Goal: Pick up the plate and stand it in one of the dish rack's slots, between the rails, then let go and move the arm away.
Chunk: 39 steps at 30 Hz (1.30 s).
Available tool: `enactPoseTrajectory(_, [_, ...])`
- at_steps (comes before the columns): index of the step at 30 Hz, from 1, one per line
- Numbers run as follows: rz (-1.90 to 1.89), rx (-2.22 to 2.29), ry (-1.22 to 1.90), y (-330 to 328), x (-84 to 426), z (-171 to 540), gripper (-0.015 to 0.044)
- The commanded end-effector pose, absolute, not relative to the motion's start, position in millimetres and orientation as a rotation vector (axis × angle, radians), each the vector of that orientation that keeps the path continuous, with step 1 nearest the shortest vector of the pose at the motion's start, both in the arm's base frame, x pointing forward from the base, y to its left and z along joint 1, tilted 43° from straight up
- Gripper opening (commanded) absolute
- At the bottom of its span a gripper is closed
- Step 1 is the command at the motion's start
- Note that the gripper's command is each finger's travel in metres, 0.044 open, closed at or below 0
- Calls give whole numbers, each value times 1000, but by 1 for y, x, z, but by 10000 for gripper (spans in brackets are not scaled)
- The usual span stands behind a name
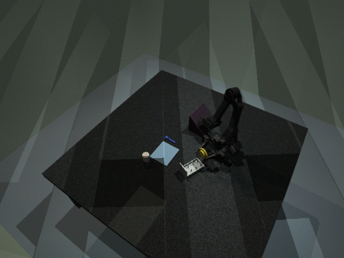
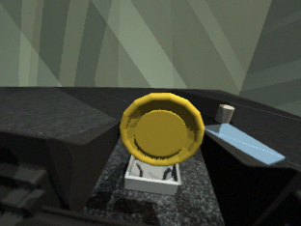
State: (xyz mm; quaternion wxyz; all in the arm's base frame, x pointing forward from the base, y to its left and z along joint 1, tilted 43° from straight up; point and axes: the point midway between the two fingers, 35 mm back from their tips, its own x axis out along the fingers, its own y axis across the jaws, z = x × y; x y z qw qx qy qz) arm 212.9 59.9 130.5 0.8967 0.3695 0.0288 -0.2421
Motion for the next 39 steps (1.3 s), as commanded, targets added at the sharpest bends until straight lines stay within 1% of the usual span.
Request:
enactPoseTrajectory(1, [-501,766,50,59,212,130,0])
enactPoseTrajectory(21, [-498,776,51,73,235,104,0])
enactPoseTrajectory(39, [-494,789,48,62,254,98,0])
